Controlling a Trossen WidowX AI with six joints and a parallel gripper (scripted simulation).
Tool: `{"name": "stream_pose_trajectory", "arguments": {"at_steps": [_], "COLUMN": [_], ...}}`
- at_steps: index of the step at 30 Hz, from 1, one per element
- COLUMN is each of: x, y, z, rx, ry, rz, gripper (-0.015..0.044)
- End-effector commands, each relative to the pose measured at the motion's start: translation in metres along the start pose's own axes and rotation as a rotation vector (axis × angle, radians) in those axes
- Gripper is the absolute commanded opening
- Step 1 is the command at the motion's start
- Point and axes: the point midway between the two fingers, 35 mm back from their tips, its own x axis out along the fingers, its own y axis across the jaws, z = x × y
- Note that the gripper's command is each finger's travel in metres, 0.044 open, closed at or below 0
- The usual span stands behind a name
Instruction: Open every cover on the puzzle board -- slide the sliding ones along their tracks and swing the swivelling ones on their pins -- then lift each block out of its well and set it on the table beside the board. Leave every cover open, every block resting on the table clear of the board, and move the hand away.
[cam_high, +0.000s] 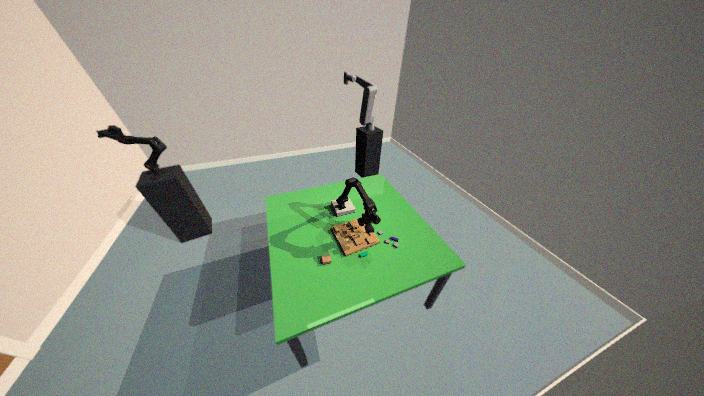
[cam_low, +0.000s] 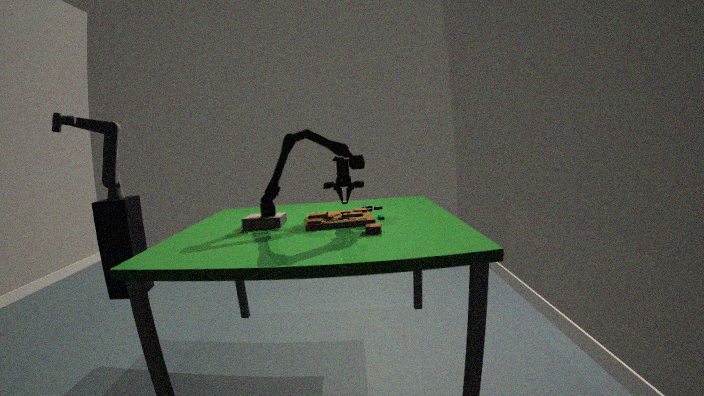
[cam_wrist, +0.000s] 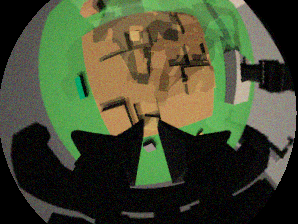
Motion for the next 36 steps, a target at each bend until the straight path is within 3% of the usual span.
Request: {"name": "stream_pose_trajectory", "arguments": {"at_steps": [1, 14, 36], "x": [-0.013, -0.040, -0.040], "y": [0.001, 0.001, 0.029], "z": [-0.001, 0.002, 0.084], "rx": [-0.004, -0.004, -0.004], "ry": [0.008, 0.007, -0.005], "rz": [0.009, 0.009, 0.012], "gripper": [0.0080, 0.0080, 0.0080]}}
